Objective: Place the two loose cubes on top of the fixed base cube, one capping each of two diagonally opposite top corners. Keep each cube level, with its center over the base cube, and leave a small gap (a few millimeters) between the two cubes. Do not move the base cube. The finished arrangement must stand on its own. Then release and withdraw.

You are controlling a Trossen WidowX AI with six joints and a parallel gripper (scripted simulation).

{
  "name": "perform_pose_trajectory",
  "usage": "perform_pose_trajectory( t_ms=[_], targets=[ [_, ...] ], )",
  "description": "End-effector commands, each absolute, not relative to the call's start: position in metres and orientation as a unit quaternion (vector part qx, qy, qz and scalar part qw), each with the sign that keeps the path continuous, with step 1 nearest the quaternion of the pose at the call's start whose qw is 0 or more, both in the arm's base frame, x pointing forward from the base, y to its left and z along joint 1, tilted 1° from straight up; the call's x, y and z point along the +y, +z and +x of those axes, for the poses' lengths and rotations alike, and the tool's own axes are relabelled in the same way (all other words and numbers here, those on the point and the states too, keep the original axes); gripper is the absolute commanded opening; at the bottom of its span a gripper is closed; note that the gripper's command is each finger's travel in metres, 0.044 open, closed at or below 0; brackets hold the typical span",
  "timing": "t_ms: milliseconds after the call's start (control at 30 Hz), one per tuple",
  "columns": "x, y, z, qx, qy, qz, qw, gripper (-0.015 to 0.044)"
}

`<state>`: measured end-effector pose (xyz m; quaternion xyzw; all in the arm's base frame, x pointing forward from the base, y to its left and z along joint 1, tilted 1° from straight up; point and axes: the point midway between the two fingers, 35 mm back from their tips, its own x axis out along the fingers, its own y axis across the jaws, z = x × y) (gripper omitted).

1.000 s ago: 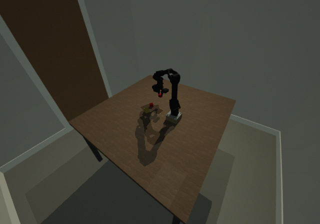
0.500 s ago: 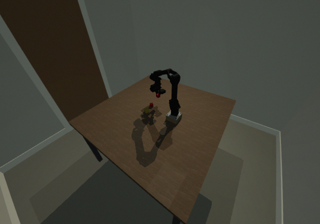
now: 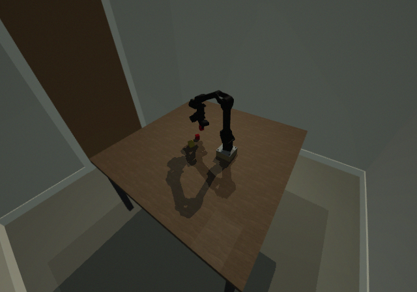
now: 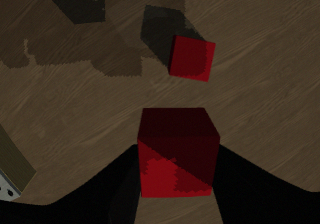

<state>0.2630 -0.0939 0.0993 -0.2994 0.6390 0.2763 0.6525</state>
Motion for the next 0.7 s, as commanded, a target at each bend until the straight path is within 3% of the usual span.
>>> perform_pose_trajectory(
  t_ms=[0,667],
  targets=[
    [-0.083,0.095,0.267,0.649,0.257,-0.277,0.661,0.0105],
    [-0.019,0.082,0.281,0.685,0.13,-0.143,0.702,0.0105]
  ],
)
